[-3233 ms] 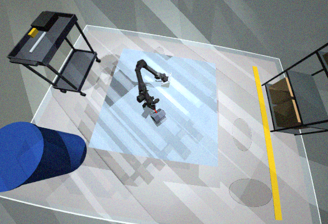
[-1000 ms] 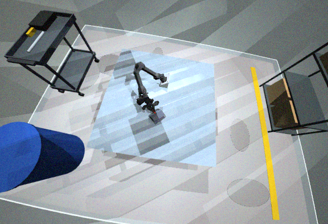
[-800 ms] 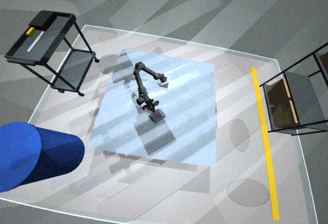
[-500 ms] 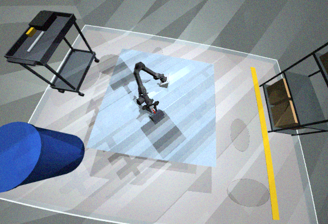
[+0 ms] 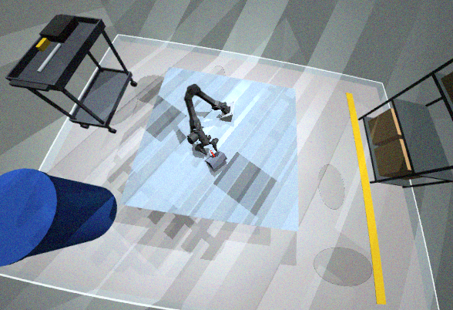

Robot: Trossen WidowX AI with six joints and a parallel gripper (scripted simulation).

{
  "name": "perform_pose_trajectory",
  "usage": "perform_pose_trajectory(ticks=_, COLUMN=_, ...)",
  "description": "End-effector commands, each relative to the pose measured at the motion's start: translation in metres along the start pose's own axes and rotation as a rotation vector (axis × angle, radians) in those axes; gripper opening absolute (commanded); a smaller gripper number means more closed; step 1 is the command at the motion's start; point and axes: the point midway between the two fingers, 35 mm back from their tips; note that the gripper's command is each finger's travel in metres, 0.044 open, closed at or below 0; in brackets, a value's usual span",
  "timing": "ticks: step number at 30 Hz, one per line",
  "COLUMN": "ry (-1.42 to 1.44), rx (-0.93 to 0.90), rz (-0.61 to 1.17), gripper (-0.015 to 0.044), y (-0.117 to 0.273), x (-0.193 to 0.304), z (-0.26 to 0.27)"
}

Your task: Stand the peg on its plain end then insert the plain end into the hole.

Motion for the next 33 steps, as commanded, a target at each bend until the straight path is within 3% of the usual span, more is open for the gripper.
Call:
perform_pose_trajectory(ticks=1, ry=0.000, rx=0.000, rz=0.002, gripper=0.0440, y=0.008, x=0.001, z=0.001)
perform_pose_trajectory(ticks=33, ry=-0.003, rx=0.004, rz=-0.005, gripper=0.0440, y=0.060, x=0.005, z=0.002)
Point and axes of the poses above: the point midway between the two fingers, 35 mm back from their tips, its own y axis back along the fingers, its own z axis across the jaws, x = y × z, and after that the axes turned 1 degree about -y, right-handed
